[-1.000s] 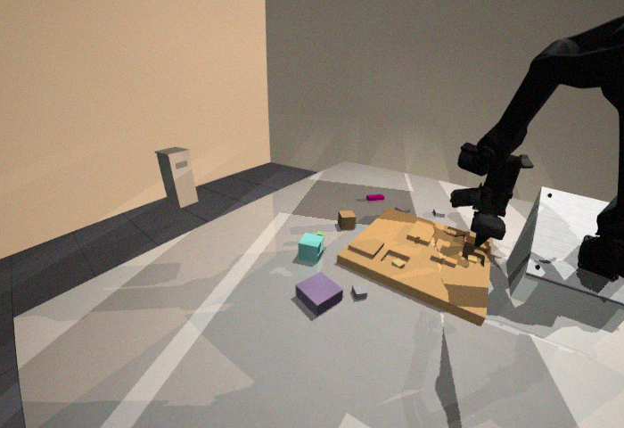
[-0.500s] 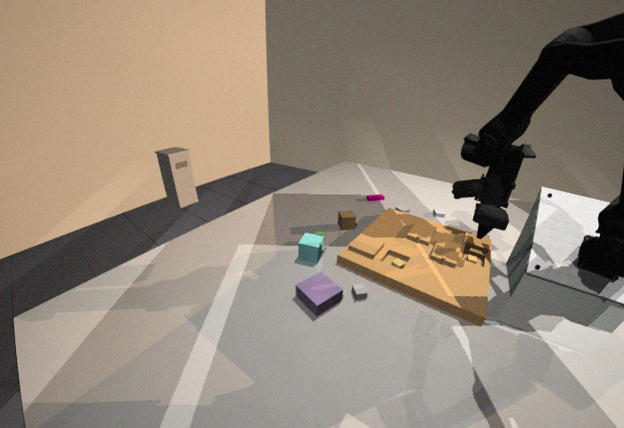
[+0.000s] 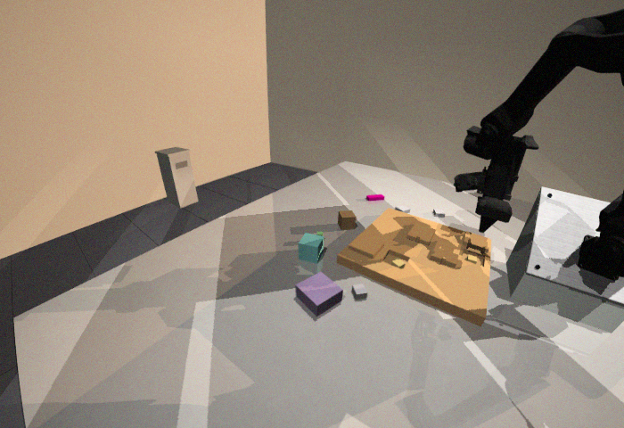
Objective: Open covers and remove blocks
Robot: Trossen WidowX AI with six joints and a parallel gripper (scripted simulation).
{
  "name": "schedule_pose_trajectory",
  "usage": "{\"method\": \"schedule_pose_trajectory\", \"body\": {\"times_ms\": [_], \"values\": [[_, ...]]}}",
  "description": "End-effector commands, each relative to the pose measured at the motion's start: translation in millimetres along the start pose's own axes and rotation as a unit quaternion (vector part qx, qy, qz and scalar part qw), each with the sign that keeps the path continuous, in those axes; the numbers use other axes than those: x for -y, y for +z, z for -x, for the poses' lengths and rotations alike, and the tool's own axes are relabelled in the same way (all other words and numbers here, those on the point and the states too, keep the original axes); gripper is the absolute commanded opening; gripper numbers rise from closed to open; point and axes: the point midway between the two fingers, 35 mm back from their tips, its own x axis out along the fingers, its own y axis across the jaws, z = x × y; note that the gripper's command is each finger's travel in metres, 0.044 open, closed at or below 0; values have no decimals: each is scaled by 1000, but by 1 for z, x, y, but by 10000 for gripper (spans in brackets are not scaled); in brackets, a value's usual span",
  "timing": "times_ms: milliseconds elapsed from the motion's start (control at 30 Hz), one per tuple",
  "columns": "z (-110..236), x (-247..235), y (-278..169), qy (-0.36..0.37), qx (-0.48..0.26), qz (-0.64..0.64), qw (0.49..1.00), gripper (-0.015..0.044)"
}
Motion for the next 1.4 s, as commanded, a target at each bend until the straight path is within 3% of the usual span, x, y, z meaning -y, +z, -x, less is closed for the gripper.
{"method": "schedule_pose_trajectory", "body": {"times_ms": [0, 533, 1367], "values": [[2, -3, 12, 0, 0, -1, 1000, 0], [13, -38, 92, 0, 1, 4, 1000, 0], [13, -38, 93, 0, 1, 4, 1000, 0]]}}
